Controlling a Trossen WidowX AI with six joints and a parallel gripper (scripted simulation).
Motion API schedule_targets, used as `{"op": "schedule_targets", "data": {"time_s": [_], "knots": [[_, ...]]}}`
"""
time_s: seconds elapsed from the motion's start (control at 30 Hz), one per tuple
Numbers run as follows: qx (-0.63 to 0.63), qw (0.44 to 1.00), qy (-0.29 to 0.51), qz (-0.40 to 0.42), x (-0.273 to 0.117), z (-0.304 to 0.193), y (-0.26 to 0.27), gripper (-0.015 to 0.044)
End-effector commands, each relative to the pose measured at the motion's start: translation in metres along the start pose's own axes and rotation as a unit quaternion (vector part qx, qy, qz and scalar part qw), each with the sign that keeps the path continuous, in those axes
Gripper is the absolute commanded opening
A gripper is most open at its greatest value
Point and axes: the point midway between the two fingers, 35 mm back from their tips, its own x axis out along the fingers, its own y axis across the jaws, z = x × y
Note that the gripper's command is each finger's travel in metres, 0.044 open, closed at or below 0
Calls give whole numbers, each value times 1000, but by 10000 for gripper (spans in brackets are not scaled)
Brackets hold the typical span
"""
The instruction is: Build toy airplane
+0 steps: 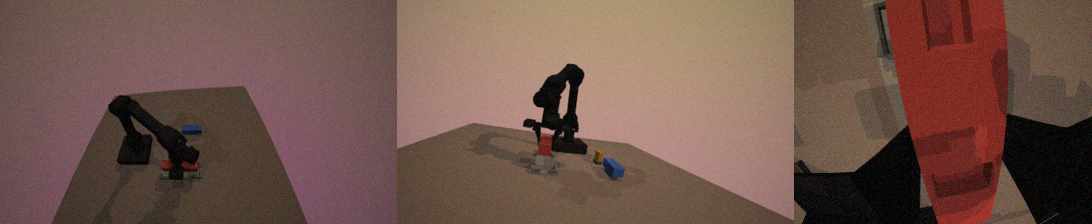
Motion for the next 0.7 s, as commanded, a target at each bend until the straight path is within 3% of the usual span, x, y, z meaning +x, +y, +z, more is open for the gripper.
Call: {"op": "schedule_targets", "data": {"time_s": [0.0,0.67], "knots": [[-2,1000,1,-2,1,0,-1,195],[-2,1000,1,-2,34,0,-2,195]]}}
